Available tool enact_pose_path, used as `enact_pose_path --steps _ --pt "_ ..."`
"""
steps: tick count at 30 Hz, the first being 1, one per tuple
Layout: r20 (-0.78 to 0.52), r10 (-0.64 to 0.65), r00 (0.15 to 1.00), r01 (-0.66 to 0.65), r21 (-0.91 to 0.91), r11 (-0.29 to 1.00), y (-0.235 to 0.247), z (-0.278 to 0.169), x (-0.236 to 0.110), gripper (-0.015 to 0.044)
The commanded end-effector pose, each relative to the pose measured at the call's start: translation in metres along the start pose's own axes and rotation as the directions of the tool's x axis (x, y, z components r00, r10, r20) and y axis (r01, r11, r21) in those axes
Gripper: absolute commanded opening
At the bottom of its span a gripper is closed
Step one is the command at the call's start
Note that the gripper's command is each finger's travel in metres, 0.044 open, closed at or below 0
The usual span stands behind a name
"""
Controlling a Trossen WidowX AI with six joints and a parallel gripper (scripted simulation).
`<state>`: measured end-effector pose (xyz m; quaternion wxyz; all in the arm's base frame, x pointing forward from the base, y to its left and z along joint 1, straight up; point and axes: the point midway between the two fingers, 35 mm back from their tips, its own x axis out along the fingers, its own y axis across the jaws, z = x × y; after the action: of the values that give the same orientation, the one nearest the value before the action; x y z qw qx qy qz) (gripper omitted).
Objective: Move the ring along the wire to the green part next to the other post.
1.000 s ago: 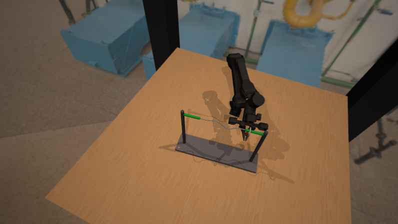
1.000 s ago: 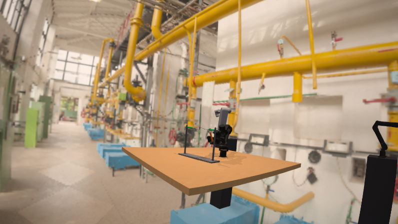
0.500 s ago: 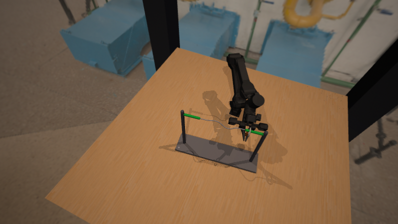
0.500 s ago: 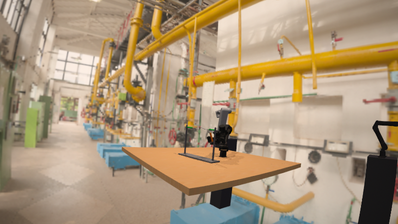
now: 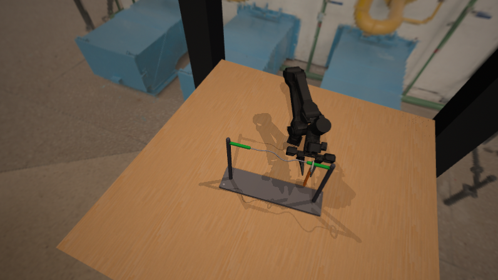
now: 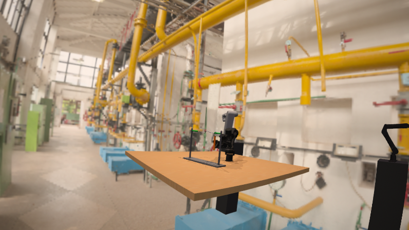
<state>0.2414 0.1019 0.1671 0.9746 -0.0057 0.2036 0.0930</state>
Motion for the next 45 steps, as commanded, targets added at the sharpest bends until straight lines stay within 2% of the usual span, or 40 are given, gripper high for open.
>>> enact_pose_path --steps 1,15,34,45 --pt "0.002 -0.003 1.0 0.003 0.005 1.0 0.0 0.001 -0.006 0.016" --pt "-0.001 -0.007 1.0 0.007 0.008 1.0 -0.001 0.0 -0.048 0.016" --pt "-0.001 -0.007 1.0 0.007 0.008 1.0 -0.001 0.0 -0.048 0.016" --pt "0.013 0.001 1.0 -0.001 -0.002 1.0 -0.004 0.002 -0.093 0.044"
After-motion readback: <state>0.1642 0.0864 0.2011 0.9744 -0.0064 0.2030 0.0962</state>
